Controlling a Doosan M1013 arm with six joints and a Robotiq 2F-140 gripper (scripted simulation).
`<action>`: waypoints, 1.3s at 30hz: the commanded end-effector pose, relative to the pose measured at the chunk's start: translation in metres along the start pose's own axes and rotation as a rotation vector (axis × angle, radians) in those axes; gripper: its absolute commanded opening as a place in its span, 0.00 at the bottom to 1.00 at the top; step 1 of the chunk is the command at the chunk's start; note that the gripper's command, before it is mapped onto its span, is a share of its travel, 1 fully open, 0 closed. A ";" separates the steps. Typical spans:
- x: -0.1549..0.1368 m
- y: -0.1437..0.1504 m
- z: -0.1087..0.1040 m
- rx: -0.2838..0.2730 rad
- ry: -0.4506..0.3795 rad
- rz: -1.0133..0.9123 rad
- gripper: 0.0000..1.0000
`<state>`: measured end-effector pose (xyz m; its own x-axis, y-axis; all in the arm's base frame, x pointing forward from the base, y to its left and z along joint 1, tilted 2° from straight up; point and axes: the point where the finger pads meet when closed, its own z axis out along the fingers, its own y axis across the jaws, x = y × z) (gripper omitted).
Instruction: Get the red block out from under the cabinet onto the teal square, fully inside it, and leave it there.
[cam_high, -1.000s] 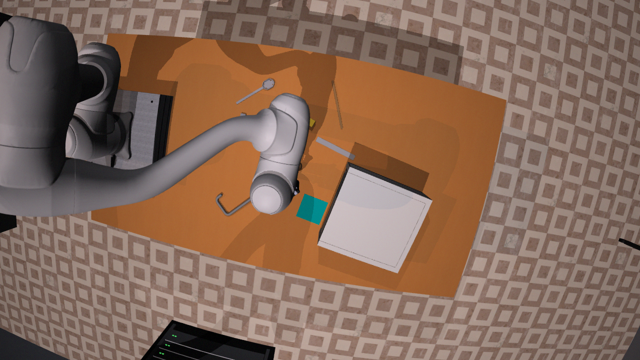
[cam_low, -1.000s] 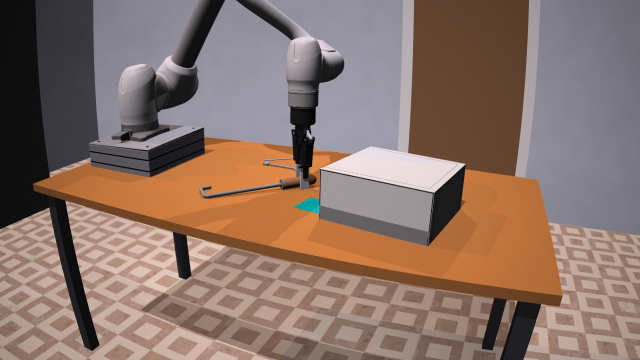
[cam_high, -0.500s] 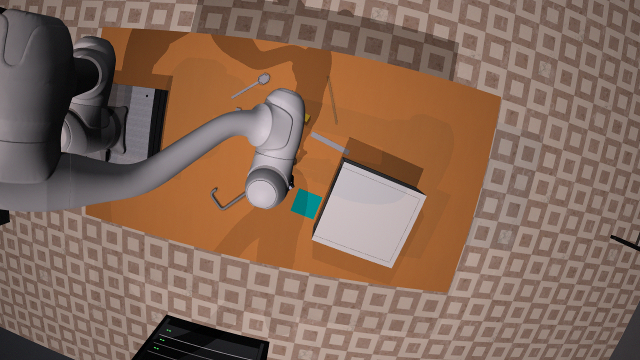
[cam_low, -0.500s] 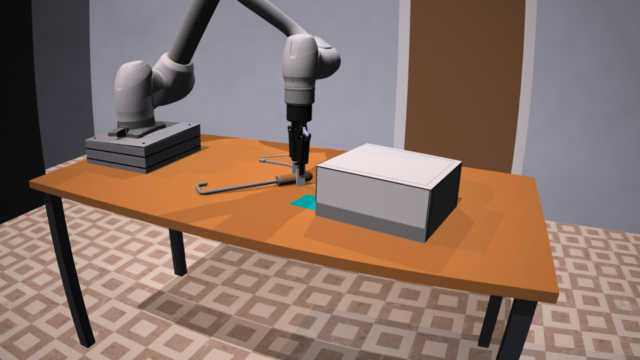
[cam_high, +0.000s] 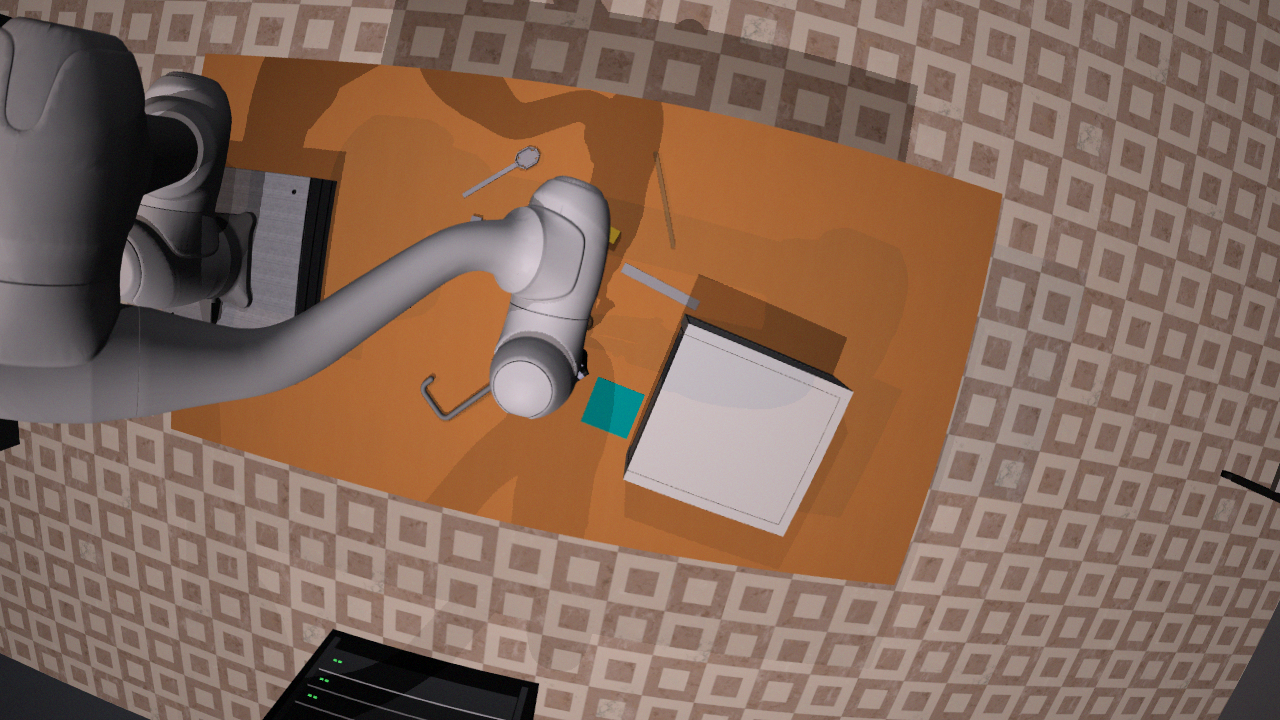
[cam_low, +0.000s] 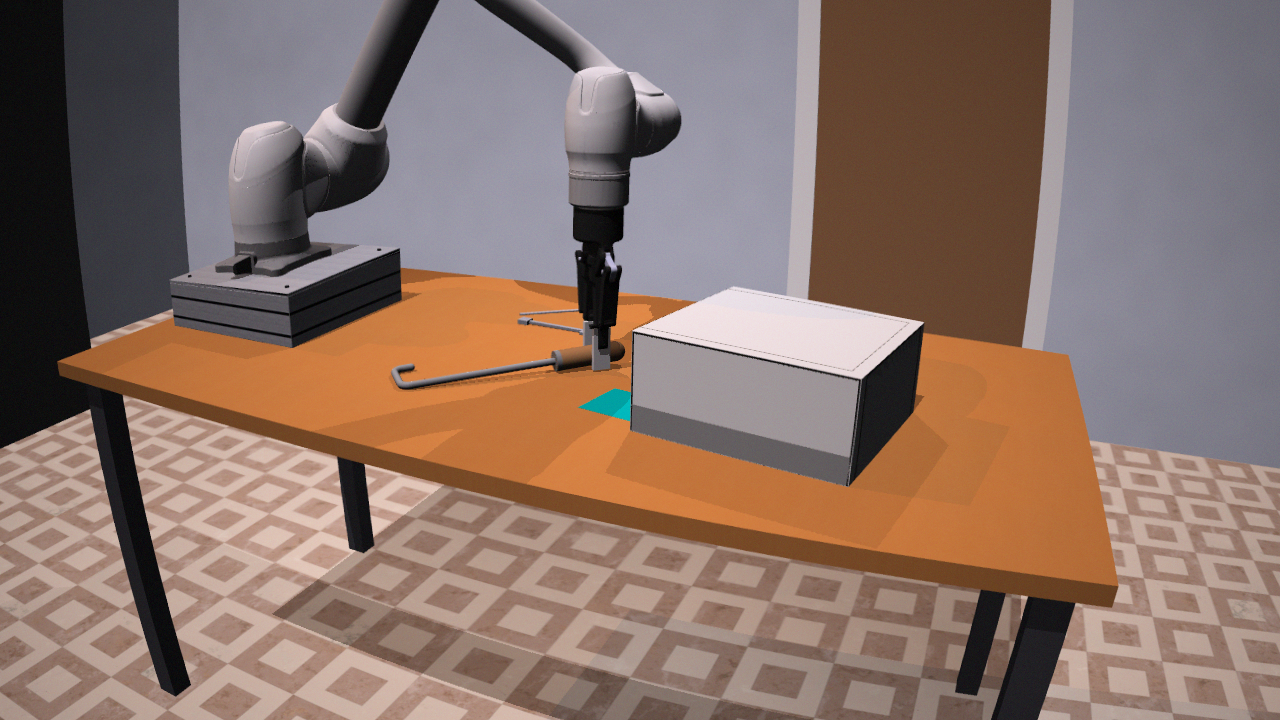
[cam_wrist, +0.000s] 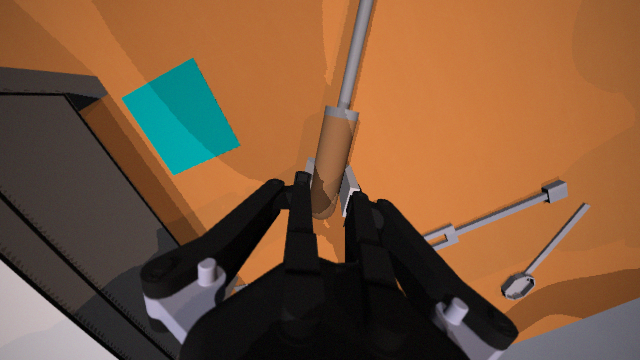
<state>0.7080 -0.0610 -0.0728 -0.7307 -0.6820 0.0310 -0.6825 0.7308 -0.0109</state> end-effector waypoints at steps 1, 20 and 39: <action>0.000 0.000 -0.002 0.000 0.000 0.000 0.00; 0.000 0.001 -0.002 0.000 0.000 -0.015 0.00; 0.005 0.010 -0.002 0.000 0.000 -0.151 0.00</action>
<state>0.6991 -0.0574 -0.0709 -0.6352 -0.7717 0.0331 -0.7722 0.6353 -0.0072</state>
